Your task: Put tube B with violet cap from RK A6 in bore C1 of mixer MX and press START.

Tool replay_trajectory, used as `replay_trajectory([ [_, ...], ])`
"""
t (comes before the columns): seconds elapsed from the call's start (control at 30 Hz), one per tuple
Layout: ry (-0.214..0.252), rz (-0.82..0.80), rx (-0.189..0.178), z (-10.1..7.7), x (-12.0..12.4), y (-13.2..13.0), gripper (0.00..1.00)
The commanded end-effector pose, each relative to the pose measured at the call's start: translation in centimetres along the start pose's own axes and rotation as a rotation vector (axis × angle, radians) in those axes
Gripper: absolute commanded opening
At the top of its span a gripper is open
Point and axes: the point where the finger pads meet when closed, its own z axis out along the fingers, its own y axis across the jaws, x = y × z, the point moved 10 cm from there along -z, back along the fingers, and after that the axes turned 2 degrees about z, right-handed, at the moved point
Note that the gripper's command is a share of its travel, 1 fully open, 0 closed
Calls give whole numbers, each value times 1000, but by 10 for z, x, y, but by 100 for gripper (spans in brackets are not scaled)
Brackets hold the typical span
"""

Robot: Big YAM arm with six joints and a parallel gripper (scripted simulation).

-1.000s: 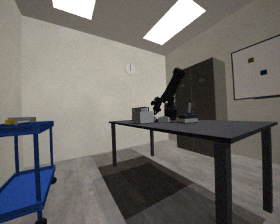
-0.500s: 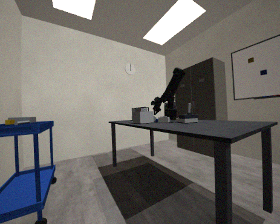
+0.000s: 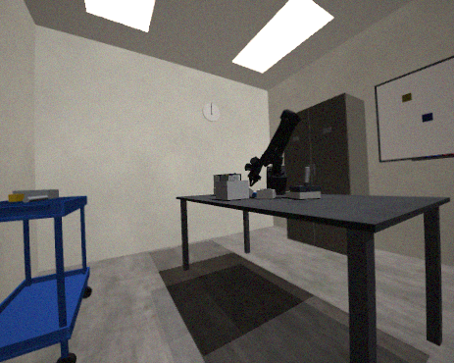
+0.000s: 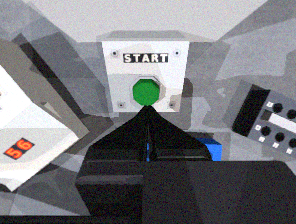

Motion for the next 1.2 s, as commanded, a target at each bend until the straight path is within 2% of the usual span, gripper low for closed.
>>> replay_trajectory([
  [0.0, -16, -6, -4, 1, -5, 1, 0],
  [0.27, -16, -6, -4, 1, -5, 1, 0],
  [0.4, -17, -5, -14, 8, -8, 4, 0],
  [1.17, -12, -1, -12, 21, -4, 3, 0],
])
